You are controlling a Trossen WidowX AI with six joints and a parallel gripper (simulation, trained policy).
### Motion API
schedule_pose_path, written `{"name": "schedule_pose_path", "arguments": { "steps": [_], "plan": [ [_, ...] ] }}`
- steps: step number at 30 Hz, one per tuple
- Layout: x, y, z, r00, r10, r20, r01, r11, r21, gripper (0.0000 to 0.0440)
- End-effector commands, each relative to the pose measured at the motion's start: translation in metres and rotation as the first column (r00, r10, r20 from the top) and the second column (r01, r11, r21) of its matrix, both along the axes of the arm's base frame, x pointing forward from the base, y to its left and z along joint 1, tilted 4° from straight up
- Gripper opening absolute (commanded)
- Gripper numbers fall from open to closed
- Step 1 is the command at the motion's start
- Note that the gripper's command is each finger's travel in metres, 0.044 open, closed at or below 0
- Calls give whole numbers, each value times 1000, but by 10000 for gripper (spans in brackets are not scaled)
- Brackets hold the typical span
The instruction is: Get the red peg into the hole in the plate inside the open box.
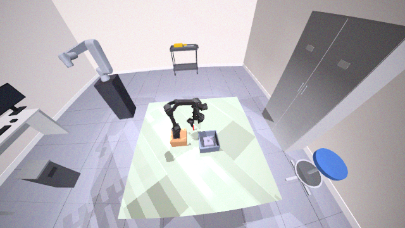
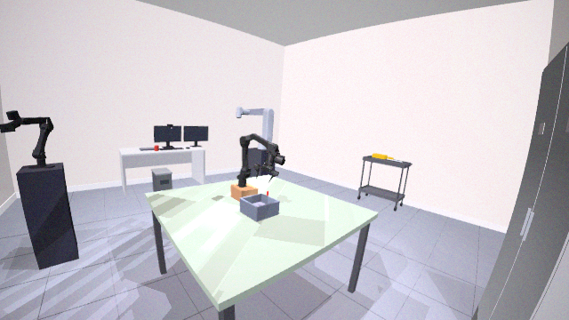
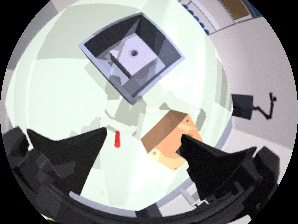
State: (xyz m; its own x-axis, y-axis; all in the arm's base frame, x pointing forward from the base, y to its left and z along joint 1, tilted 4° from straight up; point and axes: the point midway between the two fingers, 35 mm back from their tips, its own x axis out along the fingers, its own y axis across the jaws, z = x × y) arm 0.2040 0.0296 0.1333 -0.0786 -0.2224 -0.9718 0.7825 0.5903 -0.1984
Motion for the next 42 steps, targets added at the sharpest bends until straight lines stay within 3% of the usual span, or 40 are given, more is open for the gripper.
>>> {"name": "schedule_pose_path", "arguments": {
  "steps": [1, 17, 36, 39, 42],
  "plan": [
    [-7, 21, -10, 998, 28, -61, -28, 1000, 6, 440],
    [-24, 64, -62, 976, 130, -176, -133, 991, -4, 440],
    [-16, 70, -147, 976, 196, -96, -197, 980, -9, 439],
    [-17, 69, -157, 975, 201, -93, -203, 979, -8, 413],
    [-20, 68, -166, 974, 203, -98, -204, 979, -6, 341]
  ]
}}
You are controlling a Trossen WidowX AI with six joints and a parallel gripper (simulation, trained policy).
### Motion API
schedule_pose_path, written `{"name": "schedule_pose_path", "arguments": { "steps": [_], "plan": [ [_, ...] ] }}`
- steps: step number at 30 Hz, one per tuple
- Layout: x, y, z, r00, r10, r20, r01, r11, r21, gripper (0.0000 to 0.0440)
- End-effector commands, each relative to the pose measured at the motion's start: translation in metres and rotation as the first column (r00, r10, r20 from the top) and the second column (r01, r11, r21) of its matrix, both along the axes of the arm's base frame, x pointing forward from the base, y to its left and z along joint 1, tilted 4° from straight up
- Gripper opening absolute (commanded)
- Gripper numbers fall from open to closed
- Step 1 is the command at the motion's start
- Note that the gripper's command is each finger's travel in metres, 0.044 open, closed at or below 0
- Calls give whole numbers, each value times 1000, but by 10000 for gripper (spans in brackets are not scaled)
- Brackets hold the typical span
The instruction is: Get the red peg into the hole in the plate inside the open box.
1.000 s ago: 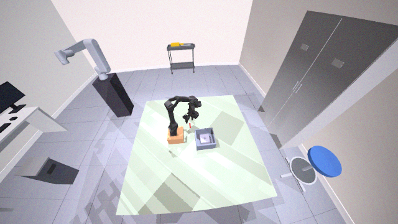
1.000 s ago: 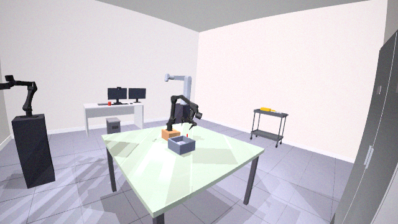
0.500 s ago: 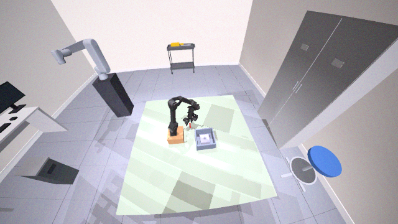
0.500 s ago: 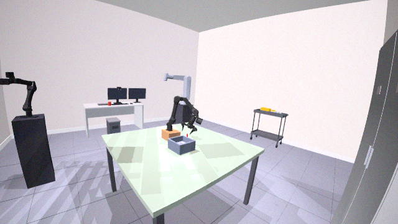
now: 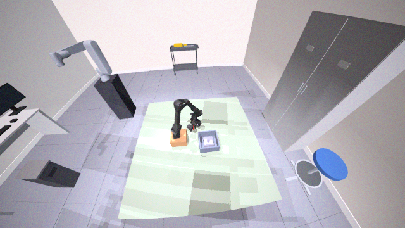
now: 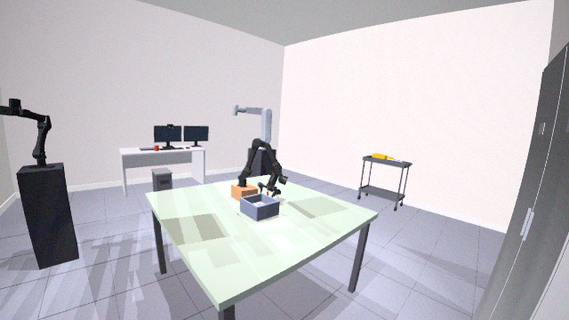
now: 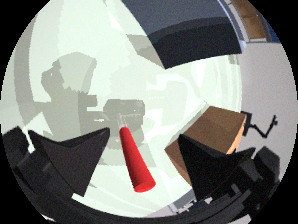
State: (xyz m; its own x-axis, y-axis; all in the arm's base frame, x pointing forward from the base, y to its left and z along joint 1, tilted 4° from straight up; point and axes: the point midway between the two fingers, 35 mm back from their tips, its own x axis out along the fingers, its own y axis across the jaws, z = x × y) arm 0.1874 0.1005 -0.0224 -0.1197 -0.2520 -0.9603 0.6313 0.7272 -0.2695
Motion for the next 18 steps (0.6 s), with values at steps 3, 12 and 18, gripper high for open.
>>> {"name": "schedule_pose_path", "arguments": {
  "steps": [3, 12, 18],
  "plan": [
    [-6, -4, -17, 1000, 7, -17, -7, 1000, -8, 263],
    [-14, -8, -23, 997, -3, -72, 1, 1000, -30, 29],
    [-4, -14, -11, 999, 3, -51, -7, 998, -67, 0]
  ]
}}
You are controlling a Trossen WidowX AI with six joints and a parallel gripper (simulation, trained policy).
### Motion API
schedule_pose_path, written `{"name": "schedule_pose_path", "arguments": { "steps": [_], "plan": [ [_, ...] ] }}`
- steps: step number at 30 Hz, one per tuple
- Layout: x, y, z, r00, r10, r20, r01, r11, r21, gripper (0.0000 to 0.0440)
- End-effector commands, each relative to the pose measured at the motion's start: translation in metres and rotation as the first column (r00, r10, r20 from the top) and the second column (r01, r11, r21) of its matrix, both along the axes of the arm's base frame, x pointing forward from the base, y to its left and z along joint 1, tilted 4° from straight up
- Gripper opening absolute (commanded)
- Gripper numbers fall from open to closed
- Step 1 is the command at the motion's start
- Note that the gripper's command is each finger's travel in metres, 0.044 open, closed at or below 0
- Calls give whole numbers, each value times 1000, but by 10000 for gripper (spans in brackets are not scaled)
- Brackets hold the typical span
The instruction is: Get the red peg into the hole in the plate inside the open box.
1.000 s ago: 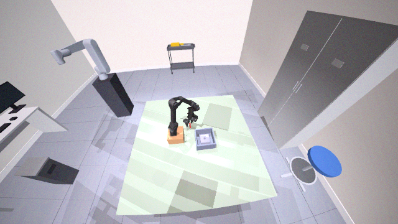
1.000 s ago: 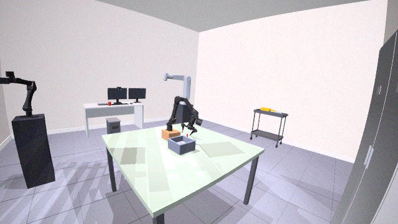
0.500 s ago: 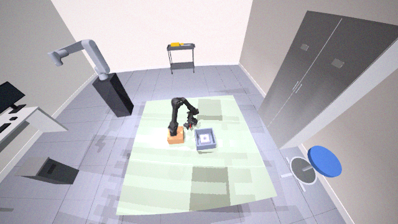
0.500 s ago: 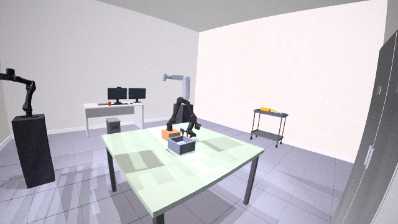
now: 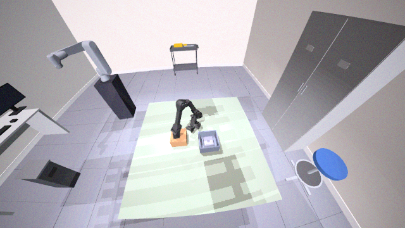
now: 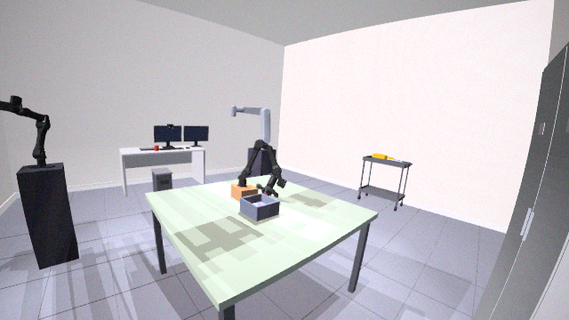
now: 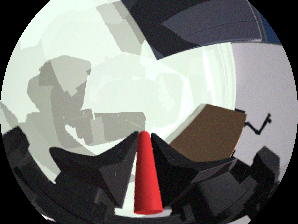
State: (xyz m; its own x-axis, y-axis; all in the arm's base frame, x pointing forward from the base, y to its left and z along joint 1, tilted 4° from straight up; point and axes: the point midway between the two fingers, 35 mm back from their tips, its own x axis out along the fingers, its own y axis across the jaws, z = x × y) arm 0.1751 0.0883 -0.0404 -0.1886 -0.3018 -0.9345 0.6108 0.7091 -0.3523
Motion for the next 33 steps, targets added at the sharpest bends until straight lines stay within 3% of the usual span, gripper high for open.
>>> {"name": "schedule_pose_path", "arguments": {
  "steps": [1, 23, 33],
  "plan": [
    [11, -3, 11, 1000, 10, 26, -9, 1000, -19, 0],
    [64, -39, 108, 983, -44, 181, 63, 993, -98, 0],
    [87, -76, 127, 959, -145, 242, 174, 979, -103, 0]
  ]
}}
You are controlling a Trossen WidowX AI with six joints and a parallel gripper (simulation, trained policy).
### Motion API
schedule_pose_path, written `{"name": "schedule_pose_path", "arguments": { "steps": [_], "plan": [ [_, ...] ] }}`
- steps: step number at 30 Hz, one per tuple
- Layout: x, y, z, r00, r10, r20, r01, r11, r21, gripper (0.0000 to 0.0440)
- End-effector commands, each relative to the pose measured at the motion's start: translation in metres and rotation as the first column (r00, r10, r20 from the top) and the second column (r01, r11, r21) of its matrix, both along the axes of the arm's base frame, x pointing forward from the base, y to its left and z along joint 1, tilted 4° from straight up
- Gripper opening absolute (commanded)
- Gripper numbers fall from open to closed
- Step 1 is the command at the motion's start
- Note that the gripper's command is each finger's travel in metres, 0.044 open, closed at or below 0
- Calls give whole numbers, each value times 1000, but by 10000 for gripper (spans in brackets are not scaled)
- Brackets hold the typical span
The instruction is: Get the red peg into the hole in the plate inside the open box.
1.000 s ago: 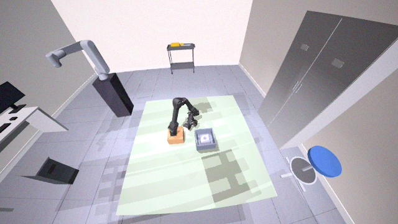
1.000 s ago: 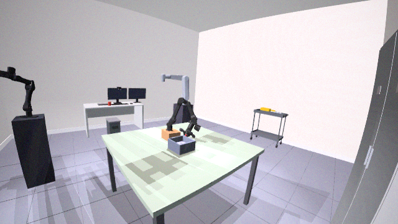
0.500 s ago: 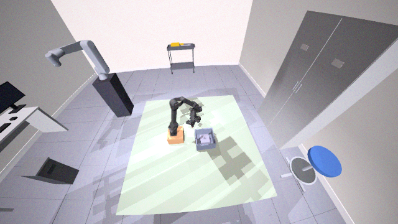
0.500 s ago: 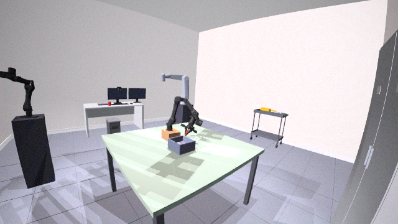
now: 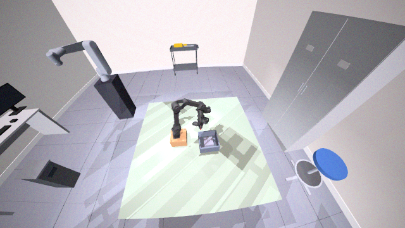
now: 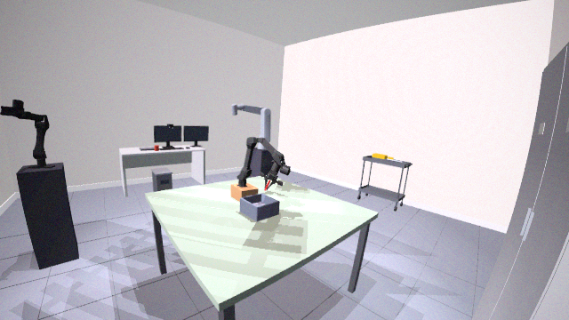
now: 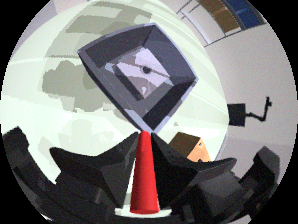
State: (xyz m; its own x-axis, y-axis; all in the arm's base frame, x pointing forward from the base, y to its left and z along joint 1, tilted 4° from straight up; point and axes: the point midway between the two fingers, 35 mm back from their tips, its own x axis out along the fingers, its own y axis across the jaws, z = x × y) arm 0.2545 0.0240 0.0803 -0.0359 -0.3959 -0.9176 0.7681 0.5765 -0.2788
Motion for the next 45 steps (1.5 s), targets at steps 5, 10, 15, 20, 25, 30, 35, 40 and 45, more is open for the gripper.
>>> {"name": "schedule_pose_path", "arguments": {
  "steps": [5, 10, 15, 20, 25, 30, 35, 40, 45],
  "plan": [
    [19, -33, 7, 997, -65, 38, 65, 998, -1, 0],
    [30, -55, 3, 995, -90, 48, 89, 996, 10, 0],
    [41, -74, -5, 994, -97, 55, 95, 995, 32, 0],
    [50, -91, -14, 995, -87, 58, 83, 995, 62, 0],
    [58, -104, -26, 996, -62, 59, 56, 994, 95, 0],
    [63, -111, -41, 998, -24, 51, 17, 991, 132, 0],
    [61, -113, -58, 1000, 17, 20, -20, 984, 176, 74],
    [62, -117, -68, 999, 44, 6, -44, 978, 204, 166],
    [71, -124, -63, 996, 85, 12, -86, 974, 210, 164]
  ]
}}
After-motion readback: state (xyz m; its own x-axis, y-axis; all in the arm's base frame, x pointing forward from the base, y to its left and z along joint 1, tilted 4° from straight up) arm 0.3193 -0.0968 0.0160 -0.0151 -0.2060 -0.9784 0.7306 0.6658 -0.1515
